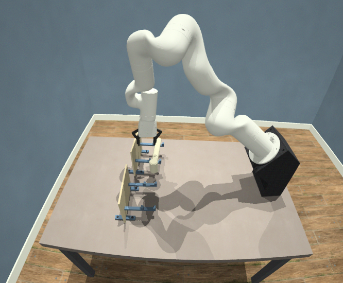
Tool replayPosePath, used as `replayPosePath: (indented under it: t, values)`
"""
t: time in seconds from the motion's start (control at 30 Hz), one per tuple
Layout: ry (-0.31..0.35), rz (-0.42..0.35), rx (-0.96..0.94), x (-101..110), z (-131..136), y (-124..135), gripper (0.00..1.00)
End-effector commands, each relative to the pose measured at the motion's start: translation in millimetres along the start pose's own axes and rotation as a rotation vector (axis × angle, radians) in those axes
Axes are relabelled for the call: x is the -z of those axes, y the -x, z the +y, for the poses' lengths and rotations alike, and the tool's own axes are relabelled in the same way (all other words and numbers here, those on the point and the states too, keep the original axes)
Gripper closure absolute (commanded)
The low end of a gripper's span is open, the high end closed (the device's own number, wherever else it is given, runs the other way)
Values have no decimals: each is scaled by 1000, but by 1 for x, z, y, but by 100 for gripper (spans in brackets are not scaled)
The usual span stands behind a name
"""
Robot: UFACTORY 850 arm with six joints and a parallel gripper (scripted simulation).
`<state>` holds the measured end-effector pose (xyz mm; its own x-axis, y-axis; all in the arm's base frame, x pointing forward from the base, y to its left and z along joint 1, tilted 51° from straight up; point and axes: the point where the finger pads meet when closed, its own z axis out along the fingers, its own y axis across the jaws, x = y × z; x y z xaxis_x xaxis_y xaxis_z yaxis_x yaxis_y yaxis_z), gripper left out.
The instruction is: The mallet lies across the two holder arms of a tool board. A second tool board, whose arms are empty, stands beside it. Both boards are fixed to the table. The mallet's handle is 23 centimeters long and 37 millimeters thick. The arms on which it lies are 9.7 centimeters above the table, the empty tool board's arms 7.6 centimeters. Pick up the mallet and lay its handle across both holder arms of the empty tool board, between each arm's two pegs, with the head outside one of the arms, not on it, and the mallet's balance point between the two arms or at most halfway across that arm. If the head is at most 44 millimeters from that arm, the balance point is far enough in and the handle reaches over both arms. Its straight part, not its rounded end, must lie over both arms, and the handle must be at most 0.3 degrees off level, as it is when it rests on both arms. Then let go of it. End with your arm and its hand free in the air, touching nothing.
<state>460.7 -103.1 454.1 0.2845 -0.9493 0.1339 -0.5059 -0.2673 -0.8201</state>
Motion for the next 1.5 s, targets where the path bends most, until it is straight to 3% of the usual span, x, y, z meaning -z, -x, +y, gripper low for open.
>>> replayPosePath:
  t: [0.0,0.2,0.83,1.27,1.47]
  values:
    - [45,59,-149,-6,23,-5,0]
    - [91,121,-318,-14,50,-10,0]
    - [97,130,-349,-24,55,-12,0]
    - [98,128,-351,-98,63,-21,0]
    - [100,130,-350,-111,65,-22,0]
